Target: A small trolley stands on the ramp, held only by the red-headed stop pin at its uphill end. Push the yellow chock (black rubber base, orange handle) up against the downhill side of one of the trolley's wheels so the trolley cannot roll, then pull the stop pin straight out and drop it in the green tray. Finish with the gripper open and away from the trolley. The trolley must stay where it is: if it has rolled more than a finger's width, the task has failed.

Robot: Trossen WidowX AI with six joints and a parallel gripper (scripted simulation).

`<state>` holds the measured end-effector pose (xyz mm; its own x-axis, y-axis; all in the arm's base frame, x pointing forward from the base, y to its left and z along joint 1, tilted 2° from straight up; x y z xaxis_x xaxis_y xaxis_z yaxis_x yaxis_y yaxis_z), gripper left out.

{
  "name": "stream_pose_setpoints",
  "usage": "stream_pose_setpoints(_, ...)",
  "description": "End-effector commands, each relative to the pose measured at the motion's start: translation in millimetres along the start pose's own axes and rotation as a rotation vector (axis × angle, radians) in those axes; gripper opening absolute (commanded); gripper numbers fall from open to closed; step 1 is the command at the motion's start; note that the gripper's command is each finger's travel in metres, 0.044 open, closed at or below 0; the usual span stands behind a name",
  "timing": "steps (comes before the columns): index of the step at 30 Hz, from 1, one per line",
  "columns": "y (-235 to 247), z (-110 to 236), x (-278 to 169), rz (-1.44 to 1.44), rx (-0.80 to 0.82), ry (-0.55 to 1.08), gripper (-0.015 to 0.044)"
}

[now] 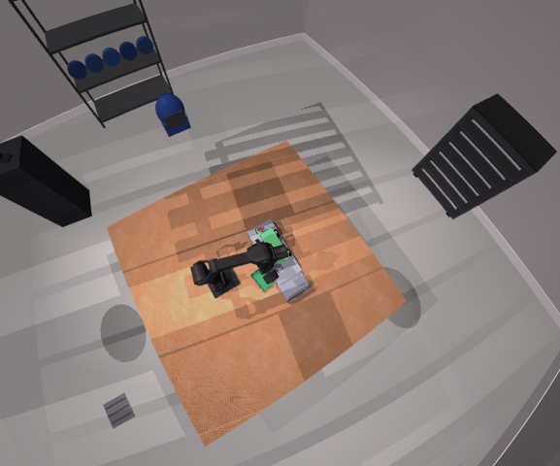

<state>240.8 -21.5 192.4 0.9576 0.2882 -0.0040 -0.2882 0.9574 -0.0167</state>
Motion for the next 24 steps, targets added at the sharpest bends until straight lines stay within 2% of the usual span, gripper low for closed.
stream_pose_setpoints(1,-18,0,2,0.003,-0.007,-0.004,0.0000)
stream_pose_setpoints(24,-99,-3,10,0.003,-0.016,-0.004,0.0000)
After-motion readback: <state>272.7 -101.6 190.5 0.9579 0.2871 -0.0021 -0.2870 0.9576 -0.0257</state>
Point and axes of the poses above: the point midway between the two fingers, 35 mm back from their tips, its own z axis back along the fingers, its own y axis across the jaws, x = y × z, the point moved 2 cm from there along z, back along the fingers, and after that the axes turned 8 degrees about z, right-handed, at the moved point
